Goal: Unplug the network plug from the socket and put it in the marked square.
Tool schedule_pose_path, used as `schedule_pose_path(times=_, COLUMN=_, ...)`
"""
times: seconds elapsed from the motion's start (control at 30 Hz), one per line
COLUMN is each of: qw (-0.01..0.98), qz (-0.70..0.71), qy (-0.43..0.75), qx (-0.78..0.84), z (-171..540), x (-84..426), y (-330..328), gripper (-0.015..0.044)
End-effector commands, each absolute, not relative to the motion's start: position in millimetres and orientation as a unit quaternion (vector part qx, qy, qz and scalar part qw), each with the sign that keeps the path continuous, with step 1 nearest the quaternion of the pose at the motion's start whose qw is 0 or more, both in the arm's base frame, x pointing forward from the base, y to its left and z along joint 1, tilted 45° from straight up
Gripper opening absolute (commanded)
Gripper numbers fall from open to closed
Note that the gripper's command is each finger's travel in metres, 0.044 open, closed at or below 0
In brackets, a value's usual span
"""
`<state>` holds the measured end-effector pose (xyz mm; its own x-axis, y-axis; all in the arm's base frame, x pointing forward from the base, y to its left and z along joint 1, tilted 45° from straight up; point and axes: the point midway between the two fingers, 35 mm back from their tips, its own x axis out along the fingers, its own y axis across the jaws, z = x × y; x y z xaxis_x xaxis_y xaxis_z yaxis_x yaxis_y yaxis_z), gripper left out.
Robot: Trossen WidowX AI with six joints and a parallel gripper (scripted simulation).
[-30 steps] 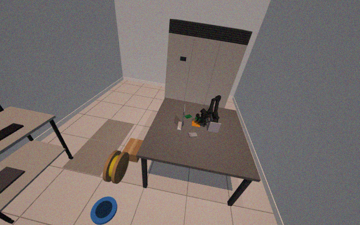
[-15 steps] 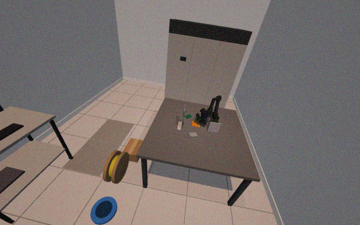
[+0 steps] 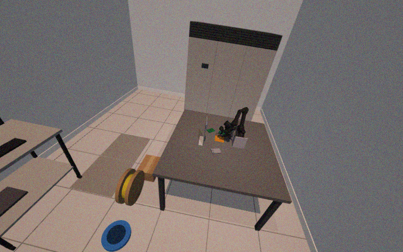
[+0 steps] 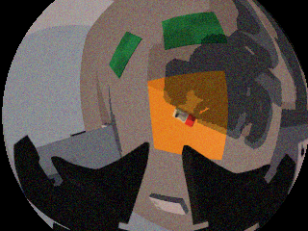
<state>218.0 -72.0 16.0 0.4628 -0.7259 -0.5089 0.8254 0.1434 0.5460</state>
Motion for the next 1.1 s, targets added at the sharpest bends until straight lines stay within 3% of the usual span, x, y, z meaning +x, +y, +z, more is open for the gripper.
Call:
schedule_pose_path(times=0.0, qw=0.752, qz=-0.514, qy=0.058, qx=0.408, z=19, x=220, y=-69, gripper=0.0156)
schedule_pose_path(times=1.07, qw=0.753, qz=-0.515, qy=0.057, qx=0.406, z=38, x=219, y=-51, gripper=0.0156)
